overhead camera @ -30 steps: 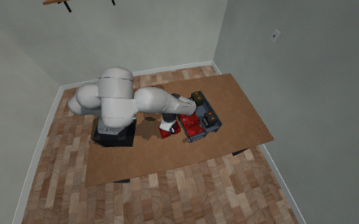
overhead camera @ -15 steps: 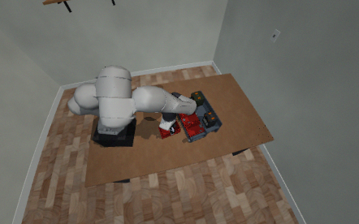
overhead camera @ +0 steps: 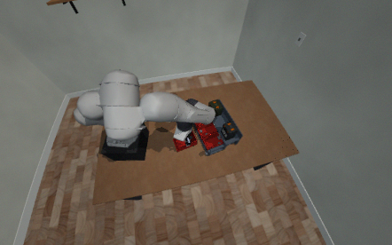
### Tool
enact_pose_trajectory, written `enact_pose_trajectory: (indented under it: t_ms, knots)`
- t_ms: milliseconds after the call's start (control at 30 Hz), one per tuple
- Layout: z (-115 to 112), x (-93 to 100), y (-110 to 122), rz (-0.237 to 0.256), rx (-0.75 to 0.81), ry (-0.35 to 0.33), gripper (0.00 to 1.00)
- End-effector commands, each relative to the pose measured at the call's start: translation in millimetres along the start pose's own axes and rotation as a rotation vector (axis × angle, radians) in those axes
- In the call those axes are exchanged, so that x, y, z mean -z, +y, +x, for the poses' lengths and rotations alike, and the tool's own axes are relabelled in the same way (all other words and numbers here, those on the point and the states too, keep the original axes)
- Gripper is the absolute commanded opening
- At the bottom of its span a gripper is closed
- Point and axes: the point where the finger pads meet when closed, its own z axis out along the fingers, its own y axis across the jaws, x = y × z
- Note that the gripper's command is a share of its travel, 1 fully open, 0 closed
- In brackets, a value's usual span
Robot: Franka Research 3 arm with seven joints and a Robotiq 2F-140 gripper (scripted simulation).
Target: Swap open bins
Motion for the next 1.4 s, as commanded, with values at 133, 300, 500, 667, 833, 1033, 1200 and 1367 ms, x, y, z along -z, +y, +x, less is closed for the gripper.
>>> enact_pose_trajectory:
  t_ms: [133, 300, 500, 667, 833, 1033, 1200, 1367]
  knots:
    - [3, 14.4, -1, 0.003, 0.014, 0.008, 0.15]
    - [3, 23.7, -1, 0.003, 0.014, 0.008, 0.15]
    - [3, 31.0, -1, 0.003, 0.014, 0.008, 0.15]
    - [3, 39.6, -1, 0.003, 0.014, 0.008, 0.15]
    - [3, 47.3, -1, 0.003, 0.014, 0.008, 0.15]
    - [3, 52.7, -1, 0.003, 0.014, 0.008, 0.15]
    - [3, 58.2, -1, 0.003, 0.014, 0.008, 0.15]
    - [3, 62.4, -1, 0.003, 0.014, 0.008, 0.15]
